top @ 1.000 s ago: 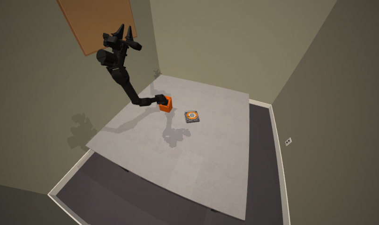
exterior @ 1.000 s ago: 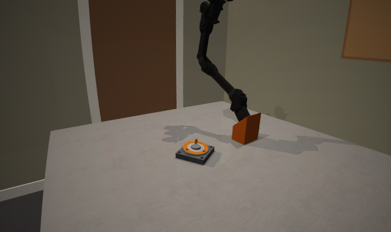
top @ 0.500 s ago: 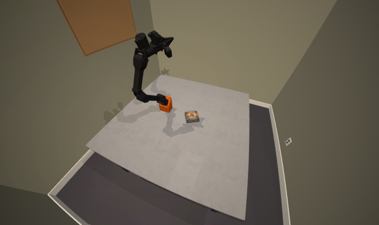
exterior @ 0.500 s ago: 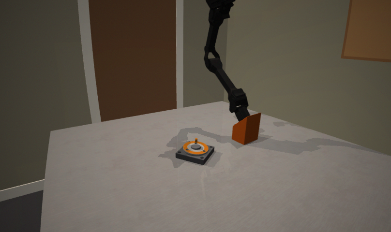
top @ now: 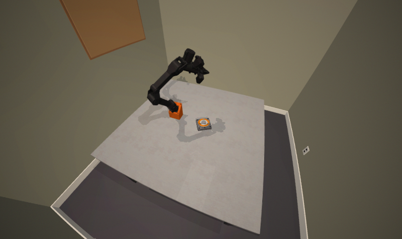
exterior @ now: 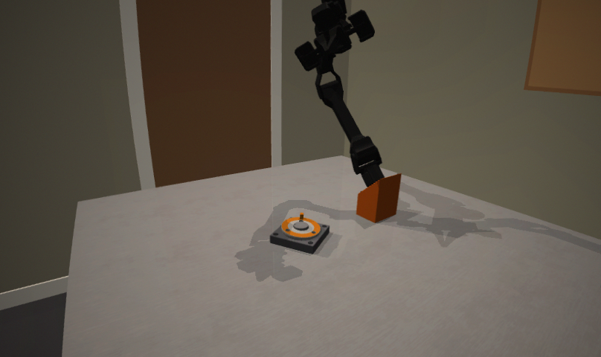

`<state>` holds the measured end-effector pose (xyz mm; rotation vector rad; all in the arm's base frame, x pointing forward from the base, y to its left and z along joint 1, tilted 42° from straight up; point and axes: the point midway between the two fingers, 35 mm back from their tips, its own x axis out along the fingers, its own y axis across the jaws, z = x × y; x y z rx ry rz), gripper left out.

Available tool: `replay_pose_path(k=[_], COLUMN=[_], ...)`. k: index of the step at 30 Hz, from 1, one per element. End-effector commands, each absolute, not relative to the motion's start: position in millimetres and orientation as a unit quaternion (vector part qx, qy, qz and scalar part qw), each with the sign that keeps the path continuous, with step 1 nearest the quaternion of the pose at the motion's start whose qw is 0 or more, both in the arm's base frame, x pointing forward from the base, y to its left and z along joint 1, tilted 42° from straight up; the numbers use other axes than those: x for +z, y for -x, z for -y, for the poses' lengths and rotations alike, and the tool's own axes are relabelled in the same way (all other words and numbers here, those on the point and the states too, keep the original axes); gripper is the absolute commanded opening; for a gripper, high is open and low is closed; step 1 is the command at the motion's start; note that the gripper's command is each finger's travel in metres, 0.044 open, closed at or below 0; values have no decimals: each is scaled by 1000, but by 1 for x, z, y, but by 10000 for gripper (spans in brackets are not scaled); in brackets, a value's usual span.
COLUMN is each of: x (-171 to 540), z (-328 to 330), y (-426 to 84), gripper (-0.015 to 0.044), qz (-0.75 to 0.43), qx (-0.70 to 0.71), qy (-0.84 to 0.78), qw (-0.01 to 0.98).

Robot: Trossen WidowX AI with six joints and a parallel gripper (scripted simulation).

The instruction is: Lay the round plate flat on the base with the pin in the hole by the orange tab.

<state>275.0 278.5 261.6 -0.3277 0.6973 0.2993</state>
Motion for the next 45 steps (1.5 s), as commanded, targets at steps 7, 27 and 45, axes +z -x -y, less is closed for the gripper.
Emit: replay_pose_path(k=[7,27,45], x=[154,50,14], z=[-165,22,55], y=[-311,-249,-248], gripper=[0,0,0], qz=[-471,-657,-657], qx=[-41,-275,-276], qy=[206,229,230], qw=[857,663,663])
